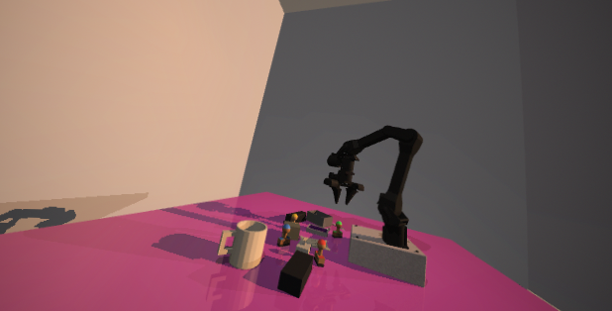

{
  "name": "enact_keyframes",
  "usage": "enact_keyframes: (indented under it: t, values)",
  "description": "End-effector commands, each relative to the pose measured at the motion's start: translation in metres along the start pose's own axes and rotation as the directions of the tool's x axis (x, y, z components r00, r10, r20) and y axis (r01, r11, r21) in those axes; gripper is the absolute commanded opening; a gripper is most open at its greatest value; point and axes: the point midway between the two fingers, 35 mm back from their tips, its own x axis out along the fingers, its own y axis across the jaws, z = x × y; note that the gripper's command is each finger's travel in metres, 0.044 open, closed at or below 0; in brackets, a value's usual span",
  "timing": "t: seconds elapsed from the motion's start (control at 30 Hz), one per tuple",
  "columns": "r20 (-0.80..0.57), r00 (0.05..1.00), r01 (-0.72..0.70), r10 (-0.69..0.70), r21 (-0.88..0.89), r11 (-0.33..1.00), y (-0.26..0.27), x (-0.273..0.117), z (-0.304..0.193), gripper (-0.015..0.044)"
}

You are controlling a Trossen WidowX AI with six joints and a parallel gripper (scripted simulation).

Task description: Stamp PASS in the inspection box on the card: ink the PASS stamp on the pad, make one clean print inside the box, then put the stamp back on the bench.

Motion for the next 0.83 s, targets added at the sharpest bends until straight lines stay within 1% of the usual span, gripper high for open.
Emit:
enact_keyframes:
  t: [0.0,0.8]
  values:
    - [-0.012,1.000,-0.001,0.001,0.005,1.000,-0.0005,-0.0096,-0.0038,0.0255]
    - [-0.012,1.000,0.004,-0.004,-0.001,1.000,-0.0013,-0.0084,-0.0039,0.0255]
